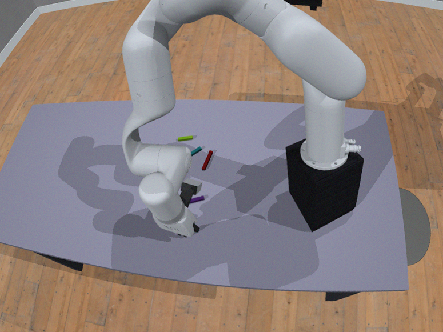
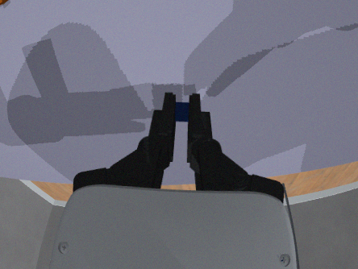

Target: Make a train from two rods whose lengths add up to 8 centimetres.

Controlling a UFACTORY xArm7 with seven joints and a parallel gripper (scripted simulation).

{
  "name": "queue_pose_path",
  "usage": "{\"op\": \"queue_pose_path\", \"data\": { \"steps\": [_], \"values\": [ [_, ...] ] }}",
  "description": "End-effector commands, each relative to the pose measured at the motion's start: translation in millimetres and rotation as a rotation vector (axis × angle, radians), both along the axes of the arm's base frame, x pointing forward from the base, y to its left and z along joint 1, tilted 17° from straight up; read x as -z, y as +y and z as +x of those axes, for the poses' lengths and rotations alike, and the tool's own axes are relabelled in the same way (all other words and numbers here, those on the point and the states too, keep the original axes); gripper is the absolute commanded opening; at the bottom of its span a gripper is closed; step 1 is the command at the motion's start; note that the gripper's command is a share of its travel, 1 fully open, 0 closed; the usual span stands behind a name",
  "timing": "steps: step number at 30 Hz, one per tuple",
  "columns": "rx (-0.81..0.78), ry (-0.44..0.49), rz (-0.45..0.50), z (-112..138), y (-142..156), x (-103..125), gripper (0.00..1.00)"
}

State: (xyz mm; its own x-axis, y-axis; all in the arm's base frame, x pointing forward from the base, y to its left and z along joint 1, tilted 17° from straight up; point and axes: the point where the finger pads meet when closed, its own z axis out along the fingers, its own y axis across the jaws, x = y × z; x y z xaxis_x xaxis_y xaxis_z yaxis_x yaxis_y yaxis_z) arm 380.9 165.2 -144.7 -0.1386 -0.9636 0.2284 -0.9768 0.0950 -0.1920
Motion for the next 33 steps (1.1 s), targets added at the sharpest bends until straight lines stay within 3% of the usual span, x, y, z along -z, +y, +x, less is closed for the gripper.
{"op": "queue_pose_path", "data": {
  "steps": [1,33],
  "values": [
    [-0.001,-0.002,0.002,0.9,1.4,-0.9,0.04],
    [-0.001,-0.002,0.002,1.8,0.0,4.6,0.04]
  ]
}}
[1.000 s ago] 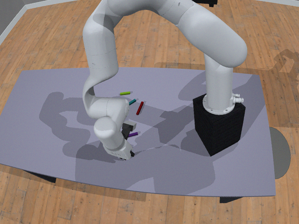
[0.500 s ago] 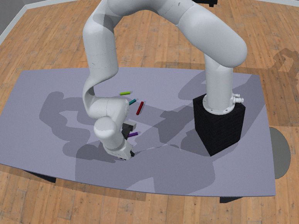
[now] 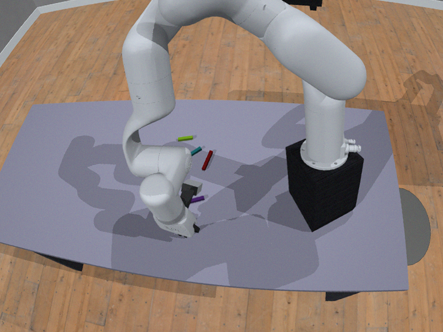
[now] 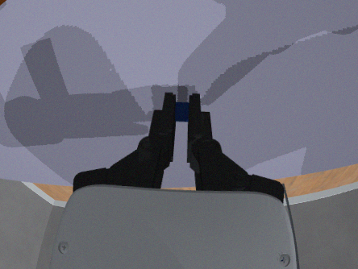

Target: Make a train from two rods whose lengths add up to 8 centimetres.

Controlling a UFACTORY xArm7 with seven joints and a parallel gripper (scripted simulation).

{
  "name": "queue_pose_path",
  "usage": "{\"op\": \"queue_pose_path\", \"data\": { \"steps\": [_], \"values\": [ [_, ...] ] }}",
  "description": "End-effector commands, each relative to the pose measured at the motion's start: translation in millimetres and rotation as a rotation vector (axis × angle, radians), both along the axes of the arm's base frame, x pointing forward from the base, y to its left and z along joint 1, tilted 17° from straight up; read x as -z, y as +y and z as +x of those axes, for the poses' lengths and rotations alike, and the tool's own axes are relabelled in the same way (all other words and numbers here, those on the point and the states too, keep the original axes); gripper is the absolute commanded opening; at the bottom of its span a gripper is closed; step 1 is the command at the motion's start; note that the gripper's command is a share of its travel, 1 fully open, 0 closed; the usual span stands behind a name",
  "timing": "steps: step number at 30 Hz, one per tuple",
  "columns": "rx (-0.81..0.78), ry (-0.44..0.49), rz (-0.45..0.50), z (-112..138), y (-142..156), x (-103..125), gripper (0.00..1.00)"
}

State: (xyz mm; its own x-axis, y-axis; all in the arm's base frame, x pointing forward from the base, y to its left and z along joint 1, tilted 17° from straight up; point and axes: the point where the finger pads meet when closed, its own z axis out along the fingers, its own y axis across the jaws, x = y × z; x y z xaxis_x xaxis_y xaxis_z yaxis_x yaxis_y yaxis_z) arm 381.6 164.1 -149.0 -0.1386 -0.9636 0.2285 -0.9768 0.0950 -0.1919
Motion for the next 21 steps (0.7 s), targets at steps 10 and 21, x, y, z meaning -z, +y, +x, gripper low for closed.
{"op": "queue_pose_path", "data": {
  "steps": [10,21],
  "values": [
    [-0.001,-0.002,0.002,2.0,-0.2,5.7,0.04],
    [-0.001,-0.002,0.002,2.1,-0.3,5.8,0.04]
  ]
}}
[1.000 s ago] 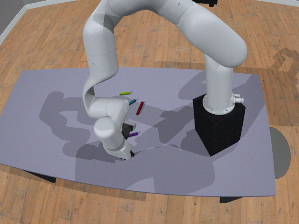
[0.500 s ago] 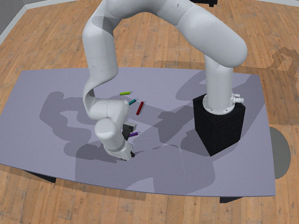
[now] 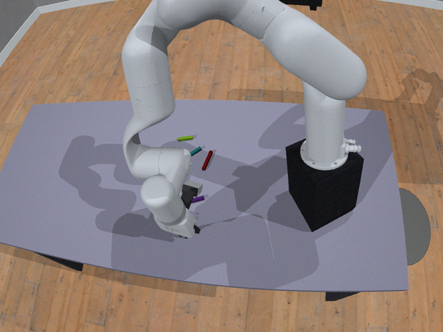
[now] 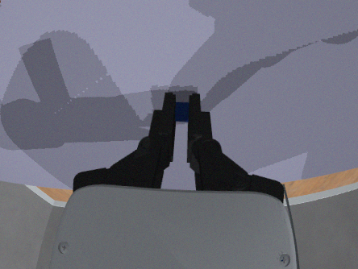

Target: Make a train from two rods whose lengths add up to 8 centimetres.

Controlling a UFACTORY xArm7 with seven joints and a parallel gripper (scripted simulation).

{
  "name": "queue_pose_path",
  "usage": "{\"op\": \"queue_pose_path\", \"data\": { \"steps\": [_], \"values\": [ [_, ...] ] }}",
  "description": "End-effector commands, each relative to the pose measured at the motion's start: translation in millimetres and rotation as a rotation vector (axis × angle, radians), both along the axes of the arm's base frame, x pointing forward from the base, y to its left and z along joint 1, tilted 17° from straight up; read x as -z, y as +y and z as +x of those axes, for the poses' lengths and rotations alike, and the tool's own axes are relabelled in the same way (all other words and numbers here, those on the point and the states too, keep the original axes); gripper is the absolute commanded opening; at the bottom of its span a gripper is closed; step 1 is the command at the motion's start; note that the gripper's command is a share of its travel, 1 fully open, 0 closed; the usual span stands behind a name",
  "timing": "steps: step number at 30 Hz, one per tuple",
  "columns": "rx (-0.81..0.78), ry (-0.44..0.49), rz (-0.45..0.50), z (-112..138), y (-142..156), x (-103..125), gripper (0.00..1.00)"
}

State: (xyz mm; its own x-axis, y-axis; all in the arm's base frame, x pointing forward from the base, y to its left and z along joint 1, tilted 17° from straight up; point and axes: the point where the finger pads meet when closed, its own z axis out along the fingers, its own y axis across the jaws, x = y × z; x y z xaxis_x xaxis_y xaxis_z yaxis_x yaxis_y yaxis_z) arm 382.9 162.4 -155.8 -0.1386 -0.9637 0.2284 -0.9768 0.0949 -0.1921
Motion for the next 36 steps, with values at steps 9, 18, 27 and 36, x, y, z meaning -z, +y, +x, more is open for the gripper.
{"op": "queue_pose_path", "data": {
  "steps": [9,18,27,36],
  "values": [
    [-0.001,-0.002,0.002,0.9,1.4,-0.9,0.04],
    [-0.001,-0.002,0.002,0.9,1.4,-0.9,0.04],
    [-0.001,-0.002,0.002,0.9,1.4,-0.9,0.08],
    [-0.001,-0.002,0.002,0.9,1.4,-0.9,0.16]
  ]
}}
